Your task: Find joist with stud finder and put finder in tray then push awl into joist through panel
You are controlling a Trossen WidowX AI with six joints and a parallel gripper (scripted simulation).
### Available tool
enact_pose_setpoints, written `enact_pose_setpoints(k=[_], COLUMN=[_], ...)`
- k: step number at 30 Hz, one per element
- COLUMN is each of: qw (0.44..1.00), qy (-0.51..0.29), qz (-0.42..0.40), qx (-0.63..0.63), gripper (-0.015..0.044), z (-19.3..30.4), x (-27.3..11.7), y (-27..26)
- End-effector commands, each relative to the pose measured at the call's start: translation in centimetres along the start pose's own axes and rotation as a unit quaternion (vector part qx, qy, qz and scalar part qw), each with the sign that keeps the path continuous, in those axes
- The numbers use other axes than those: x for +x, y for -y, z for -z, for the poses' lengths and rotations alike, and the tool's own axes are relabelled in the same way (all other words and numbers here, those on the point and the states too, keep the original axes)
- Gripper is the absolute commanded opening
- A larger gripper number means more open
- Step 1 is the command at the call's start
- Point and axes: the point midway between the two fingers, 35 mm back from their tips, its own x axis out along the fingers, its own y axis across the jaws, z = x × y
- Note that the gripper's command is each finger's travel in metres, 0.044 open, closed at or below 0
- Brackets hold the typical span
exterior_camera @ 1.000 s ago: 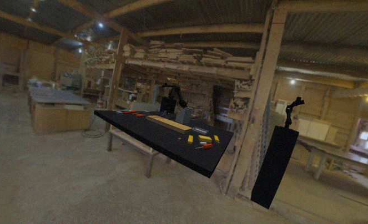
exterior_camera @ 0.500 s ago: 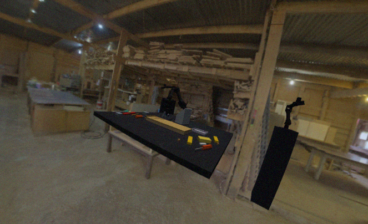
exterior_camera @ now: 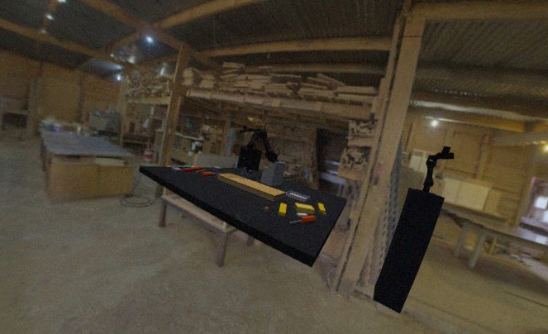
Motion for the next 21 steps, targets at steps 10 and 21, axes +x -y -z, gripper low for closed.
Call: enact_pose_setpoints(k=[10,21], qw=[0.999,0.997], qy=[-0.046,-0.077], qz=[-0.001,-0.001], qx=[-0.004,-0.004], gripper=[0.0,0.0], z=[-0.28,-0.44], x=[0.03,0.04], y=[-0.14,-0.11])
